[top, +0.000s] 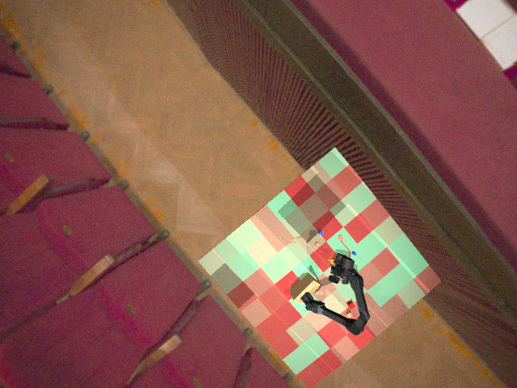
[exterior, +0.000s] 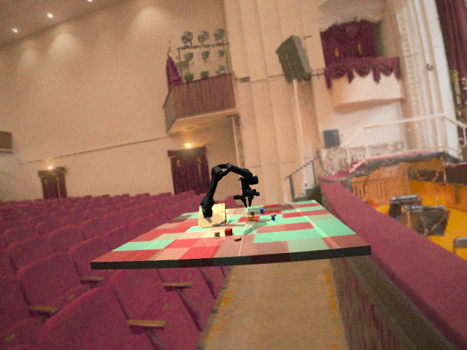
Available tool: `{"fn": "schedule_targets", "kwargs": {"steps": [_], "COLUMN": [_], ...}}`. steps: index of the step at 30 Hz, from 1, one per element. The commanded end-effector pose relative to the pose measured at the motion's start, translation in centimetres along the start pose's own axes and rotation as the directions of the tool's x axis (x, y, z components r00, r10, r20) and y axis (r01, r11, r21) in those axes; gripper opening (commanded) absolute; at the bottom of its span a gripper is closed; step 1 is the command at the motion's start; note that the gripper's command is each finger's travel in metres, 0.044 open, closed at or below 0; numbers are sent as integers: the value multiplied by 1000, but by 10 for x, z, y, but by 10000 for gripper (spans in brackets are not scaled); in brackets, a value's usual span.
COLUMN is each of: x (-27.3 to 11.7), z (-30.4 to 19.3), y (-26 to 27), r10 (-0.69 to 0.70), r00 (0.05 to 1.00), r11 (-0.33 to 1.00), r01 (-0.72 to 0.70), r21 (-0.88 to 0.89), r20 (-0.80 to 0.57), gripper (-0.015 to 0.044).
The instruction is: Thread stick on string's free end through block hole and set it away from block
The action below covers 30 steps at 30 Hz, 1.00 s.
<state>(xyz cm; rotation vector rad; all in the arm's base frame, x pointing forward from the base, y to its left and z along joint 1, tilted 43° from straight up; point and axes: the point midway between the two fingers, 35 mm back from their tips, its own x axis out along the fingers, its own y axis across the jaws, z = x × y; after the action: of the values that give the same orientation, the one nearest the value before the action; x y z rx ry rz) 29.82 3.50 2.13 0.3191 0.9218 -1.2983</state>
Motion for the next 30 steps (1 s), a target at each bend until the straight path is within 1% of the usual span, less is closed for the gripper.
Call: {"fn": "schedule_targets", "kwargs": {"steps": [1, 30], "x": [2, 49], "z": [-1, -1], "y": [0, 3], "r10": [1, 2], "r00": [1000, 1000], "r11": [1000, 1000], "r01": [-1, -2], "r21": [15, 14], "r20": [-4, -4], "gripper": [123, 123]}}
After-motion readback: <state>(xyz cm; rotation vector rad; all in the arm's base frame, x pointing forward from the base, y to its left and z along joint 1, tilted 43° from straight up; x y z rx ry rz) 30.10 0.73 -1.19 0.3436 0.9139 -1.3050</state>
